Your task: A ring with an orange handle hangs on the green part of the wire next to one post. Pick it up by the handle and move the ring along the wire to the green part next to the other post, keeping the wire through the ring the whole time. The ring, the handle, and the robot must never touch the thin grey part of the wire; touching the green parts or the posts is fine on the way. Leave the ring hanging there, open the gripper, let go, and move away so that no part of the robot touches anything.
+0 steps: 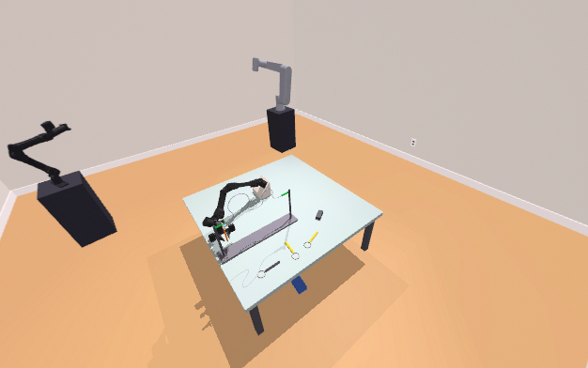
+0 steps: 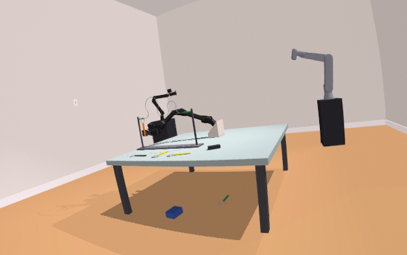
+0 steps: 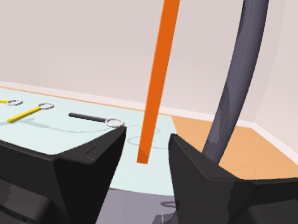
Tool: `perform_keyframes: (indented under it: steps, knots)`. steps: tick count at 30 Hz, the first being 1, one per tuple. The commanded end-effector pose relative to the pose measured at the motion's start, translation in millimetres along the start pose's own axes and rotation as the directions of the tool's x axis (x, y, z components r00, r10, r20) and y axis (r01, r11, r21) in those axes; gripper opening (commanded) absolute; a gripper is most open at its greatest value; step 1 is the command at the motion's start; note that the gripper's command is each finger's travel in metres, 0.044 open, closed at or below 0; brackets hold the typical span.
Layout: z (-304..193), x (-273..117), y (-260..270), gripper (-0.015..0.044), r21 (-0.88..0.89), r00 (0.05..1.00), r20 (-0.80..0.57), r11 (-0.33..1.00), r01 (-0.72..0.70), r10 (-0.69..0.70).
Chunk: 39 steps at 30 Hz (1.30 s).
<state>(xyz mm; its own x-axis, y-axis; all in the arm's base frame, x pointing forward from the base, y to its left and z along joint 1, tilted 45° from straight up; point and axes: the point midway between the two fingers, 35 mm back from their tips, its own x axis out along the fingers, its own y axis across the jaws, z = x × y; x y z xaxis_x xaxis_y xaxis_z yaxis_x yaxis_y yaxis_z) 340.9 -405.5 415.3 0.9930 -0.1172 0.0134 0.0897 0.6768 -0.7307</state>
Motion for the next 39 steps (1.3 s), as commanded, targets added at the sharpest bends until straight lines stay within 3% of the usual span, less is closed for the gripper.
perform_keyframes:
  steps: [1,14,35,39]
  knots:
    - [-2,6,0,0.016,0.009,1.0,-0.005,1.0,0.003,-0.003]
    - [-1,26,1,0.016,0.01,1.0,-0.004,1.0,0.004,-0.004]
    - [-1,26,1,0.016,0.01,1.0,-0.004,1.0,0.004,-0.004]
    - [0,26,2,0.0055,0.001,1.0,0.001,1.0,0.001,-0.001]
